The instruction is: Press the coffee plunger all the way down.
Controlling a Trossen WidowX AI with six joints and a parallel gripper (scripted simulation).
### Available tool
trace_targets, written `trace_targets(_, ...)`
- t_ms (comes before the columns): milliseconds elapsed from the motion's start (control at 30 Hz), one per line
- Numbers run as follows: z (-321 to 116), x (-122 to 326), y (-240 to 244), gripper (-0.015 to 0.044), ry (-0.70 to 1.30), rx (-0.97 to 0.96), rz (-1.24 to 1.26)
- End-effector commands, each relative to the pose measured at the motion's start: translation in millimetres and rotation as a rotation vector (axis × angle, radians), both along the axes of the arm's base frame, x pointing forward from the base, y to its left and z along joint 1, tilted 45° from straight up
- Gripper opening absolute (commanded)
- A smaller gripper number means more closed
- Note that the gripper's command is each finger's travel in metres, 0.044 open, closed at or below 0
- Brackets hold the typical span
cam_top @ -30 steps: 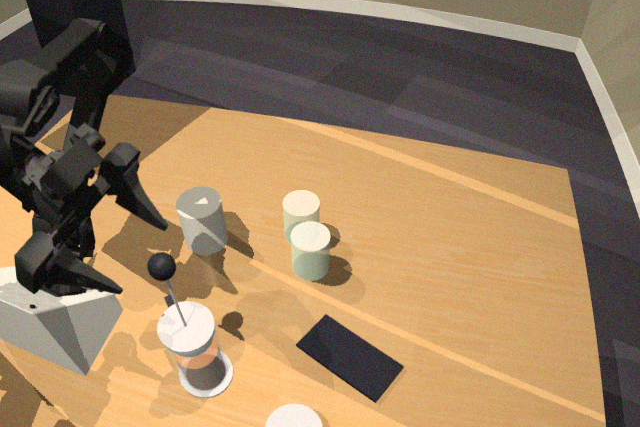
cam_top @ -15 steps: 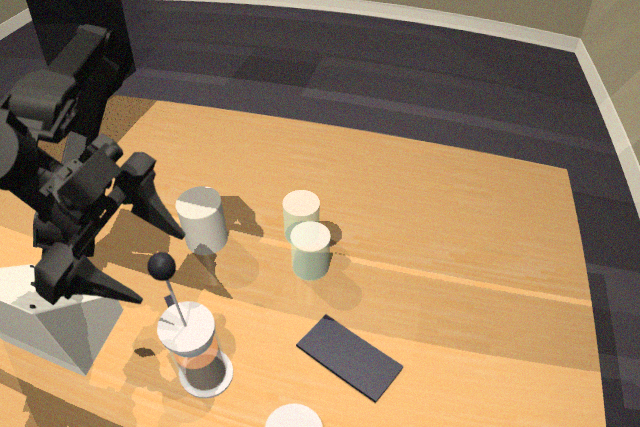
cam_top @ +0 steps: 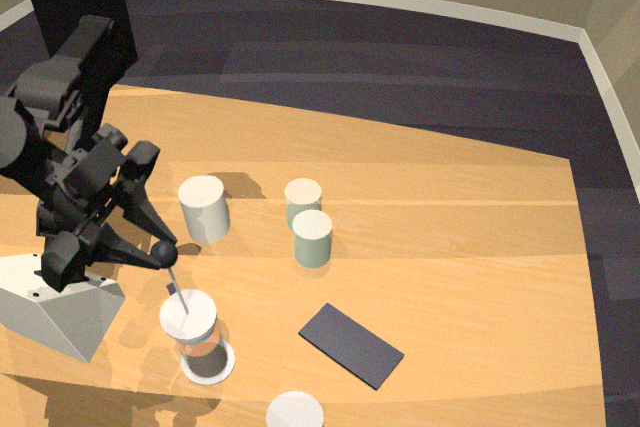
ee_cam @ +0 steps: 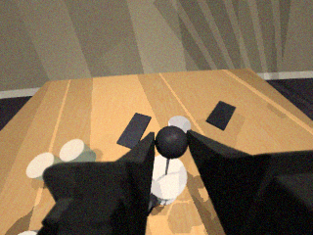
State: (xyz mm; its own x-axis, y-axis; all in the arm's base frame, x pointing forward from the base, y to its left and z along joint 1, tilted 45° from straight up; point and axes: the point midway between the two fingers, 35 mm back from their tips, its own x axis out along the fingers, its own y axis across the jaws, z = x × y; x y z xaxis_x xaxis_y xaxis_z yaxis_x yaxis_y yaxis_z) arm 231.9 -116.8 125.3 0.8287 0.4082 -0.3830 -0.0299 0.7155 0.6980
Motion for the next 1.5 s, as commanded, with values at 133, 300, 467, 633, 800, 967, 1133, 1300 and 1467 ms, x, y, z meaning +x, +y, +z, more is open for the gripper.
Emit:
trace_targets(133,0.2,0.1,0.3,0.0126,-0.002,0.003,-0.001)
trace_targets(300,-3.1,0.4,2.6,0.0126,0.0,0.002,0.0)
trace_targets(467,-9.7,1.1,7.3,0.0126,0.002,0.001,0.001)
trace_targets(633,-16.3,1.7,12.2,0.0126,0.005,-0.001,0.001)
trace_targets(800,-22.8,2.3,17.1,0.0126,0.006,-0.002,0.002)
trace_targets(967,-29.3,2.8,22.3,0.0126,0.008,-0.003,0.002)
trace_targets(1133,-35.6,3.2,27.5,0.0126,0.009,-0.003,0.002)
trace_targets(1300,-41.8,3.6,32.9,0.0126,0.01,-0.004,0.002)
trace_targets(1467,-48.0,4.0,38.6,0.0126,0.01,-0.004,0.002)
